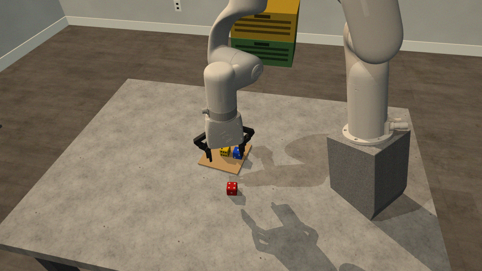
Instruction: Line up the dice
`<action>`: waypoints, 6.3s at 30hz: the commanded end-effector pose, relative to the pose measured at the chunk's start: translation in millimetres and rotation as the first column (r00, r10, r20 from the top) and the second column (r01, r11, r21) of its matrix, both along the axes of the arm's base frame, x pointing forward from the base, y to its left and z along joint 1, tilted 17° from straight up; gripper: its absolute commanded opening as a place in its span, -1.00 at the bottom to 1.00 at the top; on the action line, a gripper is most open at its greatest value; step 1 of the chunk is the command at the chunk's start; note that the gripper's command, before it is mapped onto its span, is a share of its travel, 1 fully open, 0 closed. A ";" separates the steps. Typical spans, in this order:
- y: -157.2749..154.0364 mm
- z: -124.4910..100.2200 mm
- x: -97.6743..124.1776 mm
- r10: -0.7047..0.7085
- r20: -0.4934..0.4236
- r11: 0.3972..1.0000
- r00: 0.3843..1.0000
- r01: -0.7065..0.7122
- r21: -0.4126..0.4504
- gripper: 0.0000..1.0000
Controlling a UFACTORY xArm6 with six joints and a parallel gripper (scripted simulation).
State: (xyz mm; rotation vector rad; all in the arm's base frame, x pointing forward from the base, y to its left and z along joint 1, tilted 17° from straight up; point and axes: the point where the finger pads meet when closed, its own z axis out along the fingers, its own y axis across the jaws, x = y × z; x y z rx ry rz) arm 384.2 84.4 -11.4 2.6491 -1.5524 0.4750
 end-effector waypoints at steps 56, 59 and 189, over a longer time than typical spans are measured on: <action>46.8 -16.4 -28.0 0.878 -0.338 0.325 0.339 -0.940 -0.099 -0.05; 46.8 -16.4 -28.0 0.878 -0.338 0.325 0.339 -0.940 -0.099 -0.05; 37.6 -66.9 -15.4 0.878 -0.337 0.325 0.339 -0.940 -0.099 -0.05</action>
